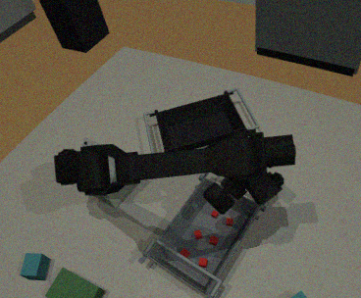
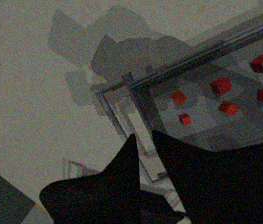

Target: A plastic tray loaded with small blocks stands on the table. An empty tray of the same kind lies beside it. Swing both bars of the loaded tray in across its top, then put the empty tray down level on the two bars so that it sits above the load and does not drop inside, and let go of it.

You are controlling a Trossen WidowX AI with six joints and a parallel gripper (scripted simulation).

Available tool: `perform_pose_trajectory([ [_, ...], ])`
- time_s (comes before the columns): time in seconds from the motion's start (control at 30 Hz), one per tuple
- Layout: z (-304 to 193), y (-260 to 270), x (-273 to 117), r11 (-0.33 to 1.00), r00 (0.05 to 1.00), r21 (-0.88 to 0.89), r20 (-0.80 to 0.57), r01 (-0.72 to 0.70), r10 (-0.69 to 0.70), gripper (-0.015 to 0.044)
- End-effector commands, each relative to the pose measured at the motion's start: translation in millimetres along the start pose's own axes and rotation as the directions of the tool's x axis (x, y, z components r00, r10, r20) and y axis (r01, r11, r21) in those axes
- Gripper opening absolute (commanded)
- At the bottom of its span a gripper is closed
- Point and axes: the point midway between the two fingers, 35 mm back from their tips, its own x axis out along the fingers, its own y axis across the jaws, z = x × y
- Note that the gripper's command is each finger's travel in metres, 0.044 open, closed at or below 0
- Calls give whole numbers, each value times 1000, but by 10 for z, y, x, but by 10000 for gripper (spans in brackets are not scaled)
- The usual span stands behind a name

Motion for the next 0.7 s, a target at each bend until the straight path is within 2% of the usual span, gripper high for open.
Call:
perform_pose_trajectory([
  [0.0, -438, 287, 65, 955, 988, -255, 62, 152, -140, 85],
  [0.37, -462, 302, 92, 949, 987, -270, 68, 162, -148, 85],
  [0.67, -427, 252, 456, 949, 986, -270, 69, 162, -149, 85],
])
